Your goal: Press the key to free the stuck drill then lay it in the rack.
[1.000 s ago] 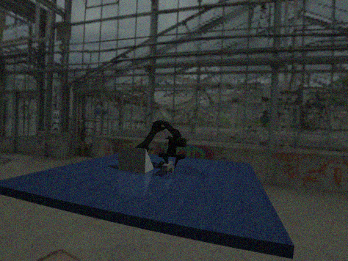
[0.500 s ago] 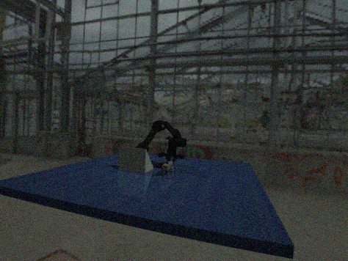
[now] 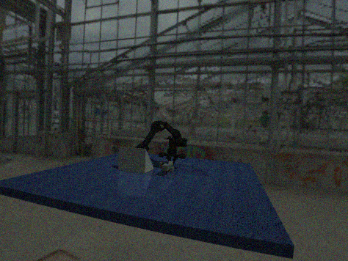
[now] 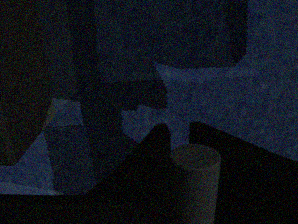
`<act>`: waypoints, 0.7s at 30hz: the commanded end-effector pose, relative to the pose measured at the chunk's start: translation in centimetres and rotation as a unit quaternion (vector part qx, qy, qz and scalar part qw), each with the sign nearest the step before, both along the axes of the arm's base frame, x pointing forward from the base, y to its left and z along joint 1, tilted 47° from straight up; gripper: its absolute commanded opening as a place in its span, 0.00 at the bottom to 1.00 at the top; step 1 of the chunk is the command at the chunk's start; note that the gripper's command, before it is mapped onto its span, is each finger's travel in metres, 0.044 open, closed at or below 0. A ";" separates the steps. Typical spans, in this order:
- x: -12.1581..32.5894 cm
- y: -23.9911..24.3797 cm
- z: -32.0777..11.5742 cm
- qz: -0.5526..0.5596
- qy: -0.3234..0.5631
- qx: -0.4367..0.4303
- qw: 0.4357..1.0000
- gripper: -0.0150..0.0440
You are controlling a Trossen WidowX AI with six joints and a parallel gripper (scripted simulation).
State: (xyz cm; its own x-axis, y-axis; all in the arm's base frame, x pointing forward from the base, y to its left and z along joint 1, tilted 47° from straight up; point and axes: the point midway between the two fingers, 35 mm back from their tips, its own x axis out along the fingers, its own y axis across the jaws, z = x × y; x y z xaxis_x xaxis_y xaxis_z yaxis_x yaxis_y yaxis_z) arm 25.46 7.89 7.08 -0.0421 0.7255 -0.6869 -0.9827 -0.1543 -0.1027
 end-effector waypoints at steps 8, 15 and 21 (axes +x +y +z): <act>-0.3 1.1 1.3 -0.002 0.001 0.001 1.000 0.25; -0.5 1.9 2.1 -0.002 0.001 0.001 1.000 0.25; -0.5 1.7 1.8 0.000 0.001 0.000 1.000 0.43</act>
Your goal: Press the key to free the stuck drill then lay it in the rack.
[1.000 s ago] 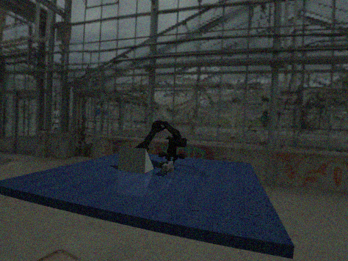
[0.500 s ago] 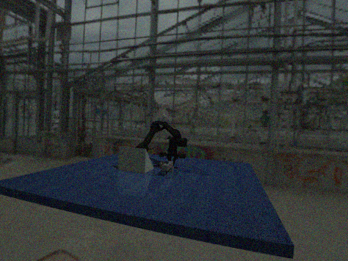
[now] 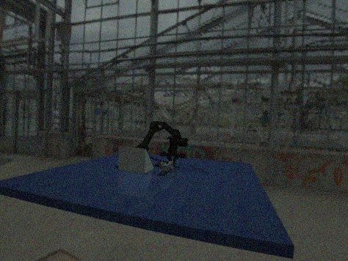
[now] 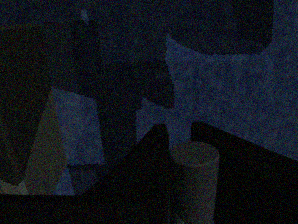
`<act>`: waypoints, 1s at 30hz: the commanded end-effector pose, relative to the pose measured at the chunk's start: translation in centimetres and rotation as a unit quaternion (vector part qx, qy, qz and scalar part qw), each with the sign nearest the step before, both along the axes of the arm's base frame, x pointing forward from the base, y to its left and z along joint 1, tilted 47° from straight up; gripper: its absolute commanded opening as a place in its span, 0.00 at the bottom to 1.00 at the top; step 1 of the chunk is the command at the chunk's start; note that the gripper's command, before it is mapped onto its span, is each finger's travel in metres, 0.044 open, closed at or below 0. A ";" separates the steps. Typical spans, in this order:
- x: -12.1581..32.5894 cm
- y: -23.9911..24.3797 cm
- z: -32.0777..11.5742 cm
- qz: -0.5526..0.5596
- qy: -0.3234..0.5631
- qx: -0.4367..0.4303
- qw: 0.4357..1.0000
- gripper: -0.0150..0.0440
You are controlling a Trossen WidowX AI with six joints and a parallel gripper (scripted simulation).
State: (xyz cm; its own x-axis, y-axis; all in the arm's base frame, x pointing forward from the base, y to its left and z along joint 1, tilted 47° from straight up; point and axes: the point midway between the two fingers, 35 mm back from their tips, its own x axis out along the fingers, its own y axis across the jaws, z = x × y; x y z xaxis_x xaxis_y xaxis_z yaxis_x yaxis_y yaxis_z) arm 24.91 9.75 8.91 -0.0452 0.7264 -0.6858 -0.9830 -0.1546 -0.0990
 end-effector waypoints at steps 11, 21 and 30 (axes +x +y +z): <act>0.1 -0.2 -0.3 -0.002 -0.001 0.001 1.000 0.92; 0.2 -0.3 -0.8 -0.003 -0.001 0.001 1.000 1.00; 0.3 -0.4 -1.0 -0.003 -0.001 0.001 1.000 1.00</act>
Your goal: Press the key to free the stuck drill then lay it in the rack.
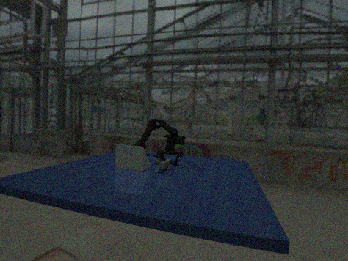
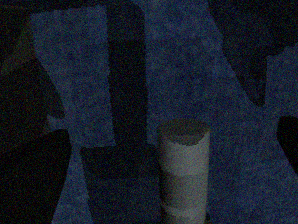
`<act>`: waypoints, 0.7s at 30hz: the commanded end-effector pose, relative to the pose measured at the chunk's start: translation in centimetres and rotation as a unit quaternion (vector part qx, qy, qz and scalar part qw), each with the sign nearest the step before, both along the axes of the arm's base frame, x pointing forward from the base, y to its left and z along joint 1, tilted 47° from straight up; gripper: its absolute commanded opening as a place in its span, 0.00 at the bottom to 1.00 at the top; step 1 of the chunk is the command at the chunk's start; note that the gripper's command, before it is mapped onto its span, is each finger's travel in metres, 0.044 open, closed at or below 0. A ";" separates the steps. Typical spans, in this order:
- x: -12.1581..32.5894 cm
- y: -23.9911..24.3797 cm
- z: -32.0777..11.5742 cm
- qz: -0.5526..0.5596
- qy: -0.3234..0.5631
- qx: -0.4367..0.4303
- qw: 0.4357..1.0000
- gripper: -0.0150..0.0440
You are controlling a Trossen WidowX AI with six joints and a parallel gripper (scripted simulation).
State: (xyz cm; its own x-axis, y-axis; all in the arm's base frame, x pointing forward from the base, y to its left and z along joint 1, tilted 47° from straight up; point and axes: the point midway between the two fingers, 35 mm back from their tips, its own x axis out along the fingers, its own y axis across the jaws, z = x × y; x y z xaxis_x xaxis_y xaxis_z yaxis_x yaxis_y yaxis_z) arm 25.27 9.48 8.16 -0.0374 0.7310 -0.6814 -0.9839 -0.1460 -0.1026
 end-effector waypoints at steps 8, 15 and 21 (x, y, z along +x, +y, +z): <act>0.0 -0.3 -0.5 0.001 0.000 -0.003 1.000 1.00; 0.0 -0.3 -0.7 0.001 0.000 -0.003 1.000 1.00; 0.0 -0.4 -0.8 0.001 0.000 -0.003 1.000 1.00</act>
